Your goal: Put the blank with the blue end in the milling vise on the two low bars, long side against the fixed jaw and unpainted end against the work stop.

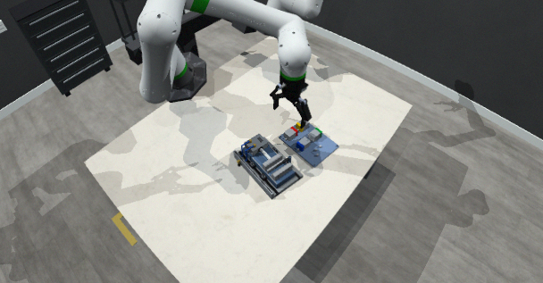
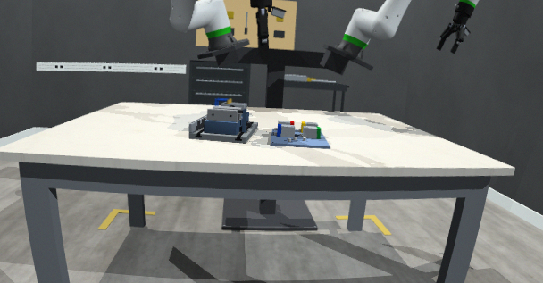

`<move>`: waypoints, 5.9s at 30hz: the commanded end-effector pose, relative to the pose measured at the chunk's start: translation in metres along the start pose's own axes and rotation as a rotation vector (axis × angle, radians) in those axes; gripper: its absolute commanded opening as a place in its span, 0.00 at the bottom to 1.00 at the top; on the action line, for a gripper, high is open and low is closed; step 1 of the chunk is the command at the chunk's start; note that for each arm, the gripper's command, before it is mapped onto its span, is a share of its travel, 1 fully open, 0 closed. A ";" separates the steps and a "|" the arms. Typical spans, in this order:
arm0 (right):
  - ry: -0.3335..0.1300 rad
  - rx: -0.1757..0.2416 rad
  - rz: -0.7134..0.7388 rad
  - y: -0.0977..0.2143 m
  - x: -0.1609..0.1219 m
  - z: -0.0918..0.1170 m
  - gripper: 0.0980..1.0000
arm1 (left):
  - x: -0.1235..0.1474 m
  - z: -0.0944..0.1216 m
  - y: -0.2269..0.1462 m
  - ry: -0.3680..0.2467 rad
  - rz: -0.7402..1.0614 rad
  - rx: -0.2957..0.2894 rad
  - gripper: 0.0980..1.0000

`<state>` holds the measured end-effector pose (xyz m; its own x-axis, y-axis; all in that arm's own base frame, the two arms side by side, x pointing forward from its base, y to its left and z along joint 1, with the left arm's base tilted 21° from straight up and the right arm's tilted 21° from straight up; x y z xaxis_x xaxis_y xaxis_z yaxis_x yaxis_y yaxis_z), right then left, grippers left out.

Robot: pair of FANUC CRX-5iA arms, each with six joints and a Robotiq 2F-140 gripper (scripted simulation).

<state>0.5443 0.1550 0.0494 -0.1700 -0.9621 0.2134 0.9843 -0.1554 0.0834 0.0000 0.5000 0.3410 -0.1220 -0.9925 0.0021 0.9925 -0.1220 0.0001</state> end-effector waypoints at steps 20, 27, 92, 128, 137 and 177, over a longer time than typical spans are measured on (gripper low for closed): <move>0.006 -0.009 0.019 -0.007 -0.047 0.007 1.00 | 0.000 0.001 0.000 0.002 0.000 0.000 1.00; -0.041 0.052 -0.048 -0.014 -0.067 0.009 1.00 | 0.000 0.001 0.000 0.002 0.000 0.000 1.00; 0.002 -0.014 0.051 -0.027 -0.156 0.022 1.00 | 0.000 0.001 0.000 0.002 0.000 0.000 1.00; -0.014 0.006 0.022 -0.027 -0.148 0.021 1.00 | 0.000 0.001 0.000 0.002 0.000 0.000 1.00; -0.062 0.076 -0.067 -0.032 -0.150 0.020 1.00 | 0.000 0.001 0.000 0.002 0.000 0.000 1.00; -0.002 -0.010 0.042 -0.025 -0.144 0.020 1.00 | 0.000 0.001 0.000 0.002 0.000 0.000 1.00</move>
<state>0.5457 0.2987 0.0358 -0.0733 -0.9786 0.1922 0.9973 -0.0728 0.0100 0.0000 0.5000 0.3410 -0.1220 -0.9925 0.0021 0.9925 -0.1220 0.0001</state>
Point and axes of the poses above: on each arm, the point where the finger pads meet when closed, its own z axis back along the fingers, its own y axis across the jaws, x = y × z, the point moved 7 cm from there along z, back along the fingers, and after that the axes turned 7 degrees about -z, right-handed, at the moved point
